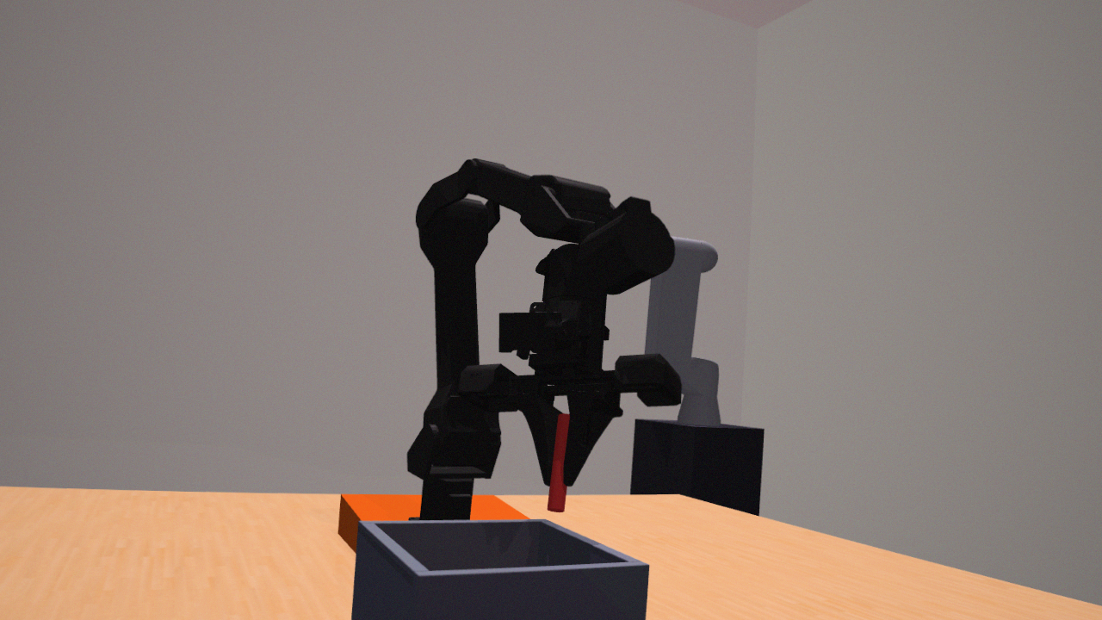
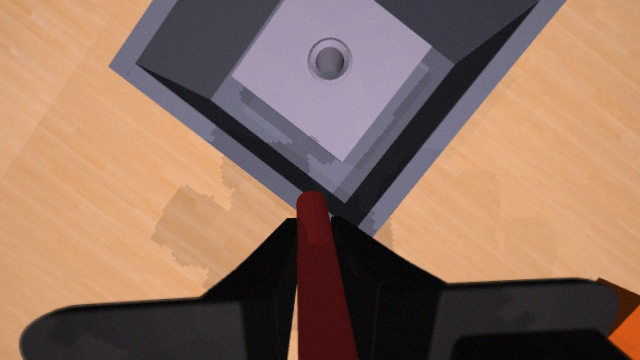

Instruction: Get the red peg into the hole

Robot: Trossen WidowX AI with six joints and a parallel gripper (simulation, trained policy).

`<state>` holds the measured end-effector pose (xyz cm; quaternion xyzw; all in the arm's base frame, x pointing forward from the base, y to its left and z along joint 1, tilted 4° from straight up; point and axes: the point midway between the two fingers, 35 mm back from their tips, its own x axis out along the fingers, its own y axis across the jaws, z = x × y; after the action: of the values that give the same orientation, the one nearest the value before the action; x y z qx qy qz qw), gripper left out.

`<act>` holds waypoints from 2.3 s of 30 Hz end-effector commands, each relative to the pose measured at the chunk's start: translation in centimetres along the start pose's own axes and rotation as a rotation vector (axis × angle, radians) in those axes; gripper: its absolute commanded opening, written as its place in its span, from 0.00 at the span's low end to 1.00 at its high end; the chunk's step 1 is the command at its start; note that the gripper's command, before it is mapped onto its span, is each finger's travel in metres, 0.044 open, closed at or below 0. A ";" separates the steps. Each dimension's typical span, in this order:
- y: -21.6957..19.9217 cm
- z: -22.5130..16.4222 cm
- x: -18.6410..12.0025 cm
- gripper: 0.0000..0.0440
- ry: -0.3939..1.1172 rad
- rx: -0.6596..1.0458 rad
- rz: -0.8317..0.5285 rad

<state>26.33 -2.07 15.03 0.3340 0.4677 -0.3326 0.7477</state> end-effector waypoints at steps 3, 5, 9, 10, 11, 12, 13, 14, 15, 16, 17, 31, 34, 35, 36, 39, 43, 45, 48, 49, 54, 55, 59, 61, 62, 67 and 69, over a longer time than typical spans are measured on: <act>-0.2 1.9 0.8 0.00 -0.027 0.026 -0.007; -0.2 2.5 1.2 0.00 -0.033 0.037 -0.009; -0.4 3.6 1.9 0.00 -0.042 0.059 -0.012; -0.4 3.9 2.1 0.00 -0.043 0.064 -0.013; -0.5 4.1 2.3 0.00 -0.044 0.069 -0.014; -0.5 4.4 2.5 0.00 -0.044 0.073 -0.014; -0.5 4.6 2.7 0.00 -0.045 0.078 -0.015; -0.6 4.8 2.9 0.00 -0.044 0.082 -0.016; -0.6 5.1 3.1 0.01 -0.044 0.086 -0.016; -0.6 5.3 3.3 0.01 -0.043 0.090 -0.017; -0.6 5.5 3.4 0.01 -0.042 0.093 -0.018; -1.1 6.5 6.6 0.00 0.009 0.110 -0.049; -1.2 6.5 7.3 0.01 0.022 0.103 -0.063; -1.2 6.5 7.6 0.02 0.026 0.099 -0.068; -1.2 6.6 7.8 0.05 0.030 0.094 -0.072; -1.3 6.7 8.3 0.21 0.038 0.079 -0.082; -1.5 6.8 8.7 0.34 0.057 0.052 -0.103; -1.4 7.0 8.8 0.34 0.059 0.039 -0.112; -0.9 7.7 8.6 0.32 0.058 0.019 -0.117; -0.8 7.9 8.6 0.32 0.059 0.013 -0.118; -0.1 8.7 8.5 0.30 0.073 -0.019 -0.118; 0.0 8.9 8.5 0.30 0.076 -0.025 -0.118; 0.3 9.5 8.6 0.30 0.085 -0.047 -0.123; 0.4 9.9 8.7 0.29 0.090 -0.057 -0.128; 0.5 10.0 8.8 0.29 0.092 -0.061 -0.130; 0.5 10.7 9.1 0.29 0.107 -0.081 -0.142; 0.5 11.0 9.2 0.29 0.114 -0.088 -0.148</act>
<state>34.92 -12.09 10.42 0.2875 0.5394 -0.3501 0.7098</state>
